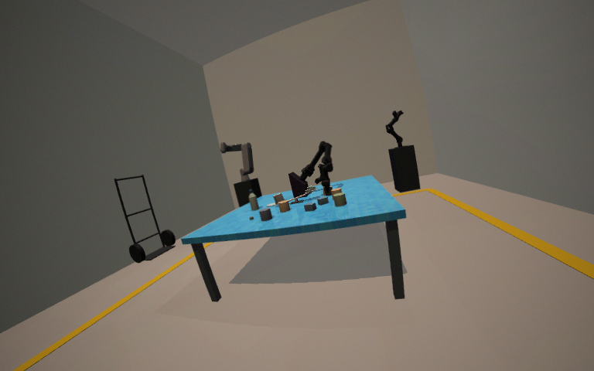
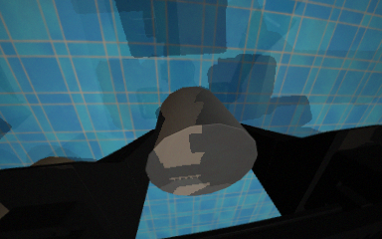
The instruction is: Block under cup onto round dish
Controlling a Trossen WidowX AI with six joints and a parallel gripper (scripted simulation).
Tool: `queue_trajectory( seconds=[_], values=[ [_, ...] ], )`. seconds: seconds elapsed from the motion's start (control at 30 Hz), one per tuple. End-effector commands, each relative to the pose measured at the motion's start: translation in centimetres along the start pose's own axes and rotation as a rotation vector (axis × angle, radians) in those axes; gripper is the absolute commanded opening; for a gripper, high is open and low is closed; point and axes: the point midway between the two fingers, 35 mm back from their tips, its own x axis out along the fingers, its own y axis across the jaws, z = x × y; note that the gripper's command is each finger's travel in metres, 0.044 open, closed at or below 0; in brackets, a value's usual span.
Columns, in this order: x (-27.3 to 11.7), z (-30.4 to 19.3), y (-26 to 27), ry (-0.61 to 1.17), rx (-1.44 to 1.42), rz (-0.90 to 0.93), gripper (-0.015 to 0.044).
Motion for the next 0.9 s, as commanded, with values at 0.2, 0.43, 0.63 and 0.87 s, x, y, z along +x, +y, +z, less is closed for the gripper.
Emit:
queue_trajectory(
  seconds=[0.2,0.43,0.63,0.87],
  values=[
    [0.0,0.0,0.0,0.000,-0.003,0.000,0.0341],
    [-4.5,0.1,0.1,-0.006,-0.002,0.001,0.0440],
    [-5.5,0.1,0.2,-0.005,-0.001,0.006,0.0414],
    [-7.3,2.3,2.6,-0.013,-0.057,0.084,0.0260]
  ],
)
